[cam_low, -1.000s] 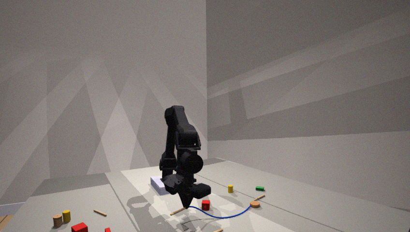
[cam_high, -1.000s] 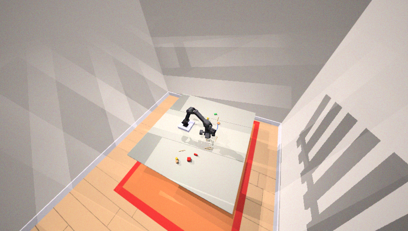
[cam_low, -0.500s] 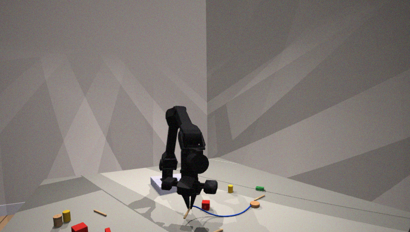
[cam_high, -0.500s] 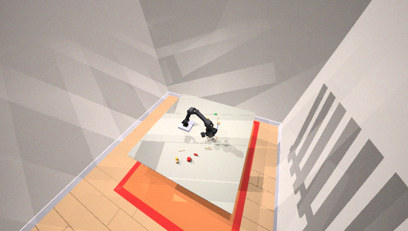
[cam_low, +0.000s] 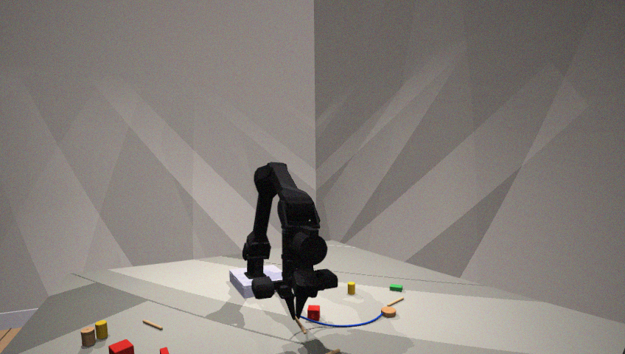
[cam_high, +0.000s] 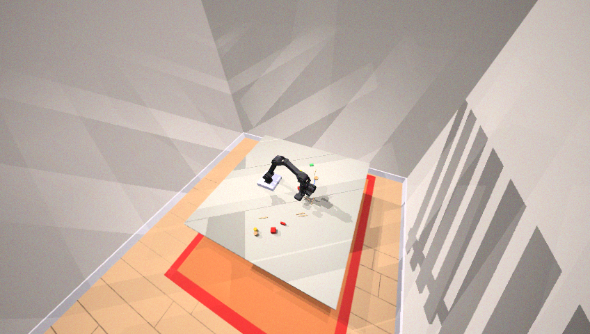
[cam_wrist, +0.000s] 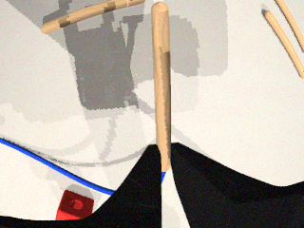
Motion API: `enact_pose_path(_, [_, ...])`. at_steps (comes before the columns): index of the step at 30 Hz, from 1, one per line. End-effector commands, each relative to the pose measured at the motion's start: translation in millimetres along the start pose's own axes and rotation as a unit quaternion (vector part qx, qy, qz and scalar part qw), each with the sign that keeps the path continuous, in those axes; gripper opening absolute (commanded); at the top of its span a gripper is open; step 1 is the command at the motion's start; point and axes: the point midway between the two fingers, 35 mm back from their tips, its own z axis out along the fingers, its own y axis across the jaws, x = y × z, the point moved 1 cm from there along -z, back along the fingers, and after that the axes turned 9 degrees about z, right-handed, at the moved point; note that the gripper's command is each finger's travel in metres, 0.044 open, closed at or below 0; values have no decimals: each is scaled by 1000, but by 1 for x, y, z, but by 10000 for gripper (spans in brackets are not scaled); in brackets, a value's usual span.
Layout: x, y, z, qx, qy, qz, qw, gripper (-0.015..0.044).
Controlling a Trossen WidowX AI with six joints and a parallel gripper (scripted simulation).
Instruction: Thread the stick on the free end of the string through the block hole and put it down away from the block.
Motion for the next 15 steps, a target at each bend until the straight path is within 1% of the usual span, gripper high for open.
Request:
enact_pose_path(1, [-4, 4, -2, -1, -3, -69, 998, 0])
enact_pose_path(8, [-6, 10, -2, -1, -4, -197, 980, 0])
enact_pose_path(15, [-9, 17, -3, 0, -5, -322, 947, 0])
